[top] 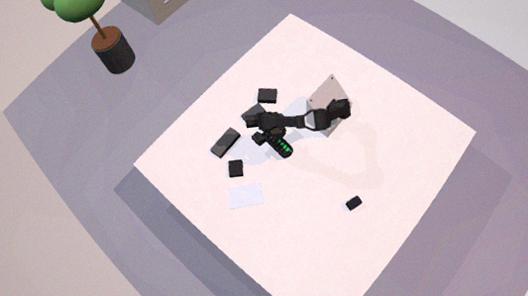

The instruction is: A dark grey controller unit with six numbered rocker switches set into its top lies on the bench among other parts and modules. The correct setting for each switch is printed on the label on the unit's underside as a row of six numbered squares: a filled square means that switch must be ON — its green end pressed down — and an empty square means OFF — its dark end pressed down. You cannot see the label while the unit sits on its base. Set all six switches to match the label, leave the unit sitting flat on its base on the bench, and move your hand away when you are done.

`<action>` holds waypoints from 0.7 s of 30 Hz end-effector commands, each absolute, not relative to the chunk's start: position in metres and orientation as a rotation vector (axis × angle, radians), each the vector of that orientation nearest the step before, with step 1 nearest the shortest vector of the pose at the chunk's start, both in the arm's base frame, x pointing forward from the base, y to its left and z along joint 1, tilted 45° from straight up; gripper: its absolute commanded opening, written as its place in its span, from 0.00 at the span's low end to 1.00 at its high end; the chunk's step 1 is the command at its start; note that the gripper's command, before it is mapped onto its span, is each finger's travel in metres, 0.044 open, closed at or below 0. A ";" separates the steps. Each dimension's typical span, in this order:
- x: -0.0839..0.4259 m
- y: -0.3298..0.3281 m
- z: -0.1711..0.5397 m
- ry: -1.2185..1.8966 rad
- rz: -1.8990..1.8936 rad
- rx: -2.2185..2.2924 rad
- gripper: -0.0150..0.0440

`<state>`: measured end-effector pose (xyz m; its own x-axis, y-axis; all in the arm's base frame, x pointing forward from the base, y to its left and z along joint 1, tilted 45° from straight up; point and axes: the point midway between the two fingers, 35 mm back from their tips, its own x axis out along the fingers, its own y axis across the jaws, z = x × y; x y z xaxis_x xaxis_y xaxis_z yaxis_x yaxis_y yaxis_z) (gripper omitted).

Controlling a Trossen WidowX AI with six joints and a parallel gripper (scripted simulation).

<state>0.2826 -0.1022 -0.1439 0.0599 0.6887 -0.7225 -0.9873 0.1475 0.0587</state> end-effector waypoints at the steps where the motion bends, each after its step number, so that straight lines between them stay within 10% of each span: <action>1: 0.281 -0.097 -0.147 0.702 1.365 -0.510 0.83; 21: 0.281 -0.091 -0.161 0.702 1.365 -0.510 0.83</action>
<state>0.2825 -0.0945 -0.1588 0.0583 0.6906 -0.7209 -0.9876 0.1455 0.0596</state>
